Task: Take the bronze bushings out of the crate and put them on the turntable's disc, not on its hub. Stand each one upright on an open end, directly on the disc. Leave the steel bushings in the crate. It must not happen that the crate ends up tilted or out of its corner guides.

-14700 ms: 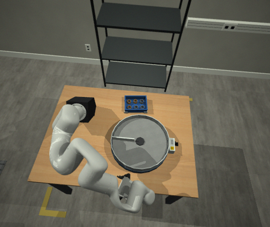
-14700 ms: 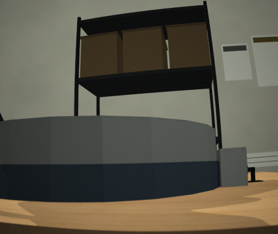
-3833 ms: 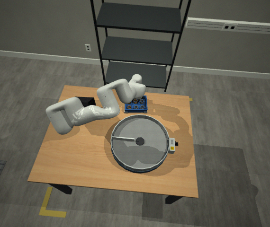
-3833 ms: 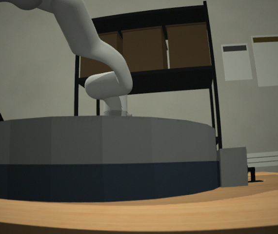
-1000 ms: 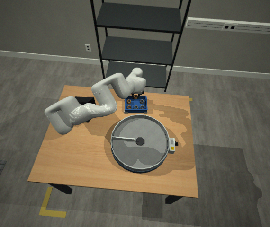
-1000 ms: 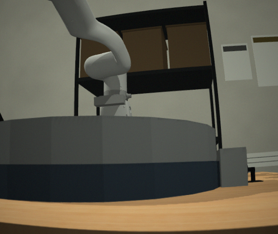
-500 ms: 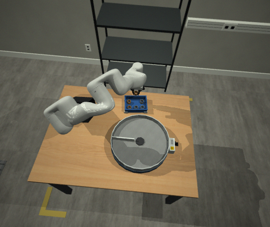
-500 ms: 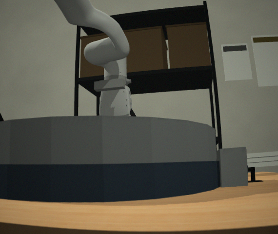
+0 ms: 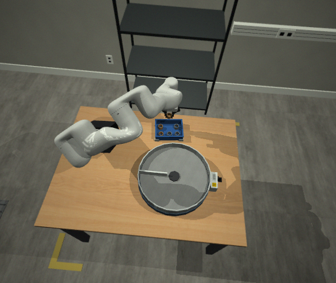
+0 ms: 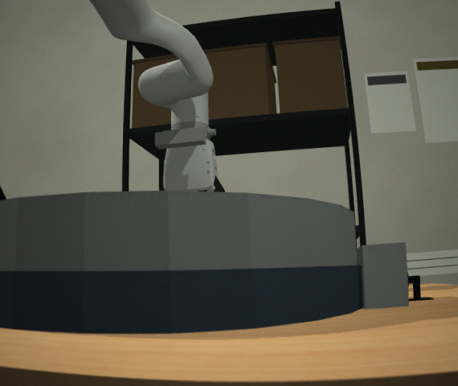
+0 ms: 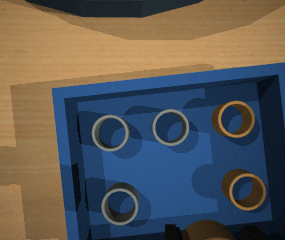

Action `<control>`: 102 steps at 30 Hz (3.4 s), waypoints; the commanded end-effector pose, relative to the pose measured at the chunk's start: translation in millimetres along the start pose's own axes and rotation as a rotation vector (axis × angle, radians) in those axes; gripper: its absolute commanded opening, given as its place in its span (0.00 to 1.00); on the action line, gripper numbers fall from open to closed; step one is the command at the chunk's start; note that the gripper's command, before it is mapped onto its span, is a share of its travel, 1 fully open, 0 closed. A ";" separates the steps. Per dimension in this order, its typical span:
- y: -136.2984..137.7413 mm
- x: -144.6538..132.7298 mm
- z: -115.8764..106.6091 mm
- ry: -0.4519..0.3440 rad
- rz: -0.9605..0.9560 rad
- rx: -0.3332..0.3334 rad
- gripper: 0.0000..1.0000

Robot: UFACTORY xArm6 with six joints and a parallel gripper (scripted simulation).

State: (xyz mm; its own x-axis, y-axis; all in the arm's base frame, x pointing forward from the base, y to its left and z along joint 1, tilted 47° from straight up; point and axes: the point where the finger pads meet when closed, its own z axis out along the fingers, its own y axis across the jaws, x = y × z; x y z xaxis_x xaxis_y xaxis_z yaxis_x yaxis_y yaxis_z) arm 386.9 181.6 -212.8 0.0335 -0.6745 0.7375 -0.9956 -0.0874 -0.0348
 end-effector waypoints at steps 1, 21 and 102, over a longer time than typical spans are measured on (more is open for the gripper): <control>-1.7 -0.8 -2.6 -0.004 0.002 0.004 0.00; -0.7 78.7 -2.2 -0.004 0.002 0.004 0.00; 2.4 295.8 42.5 -0.004 0.002 0.004 0.00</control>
State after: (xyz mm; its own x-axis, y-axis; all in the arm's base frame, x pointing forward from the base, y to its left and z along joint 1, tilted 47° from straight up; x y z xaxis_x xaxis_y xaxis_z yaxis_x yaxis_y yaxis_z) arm 396.4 -47.8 -21.6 0.0332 -0.6765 0.7357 -0.9956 -0.0872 -0.0353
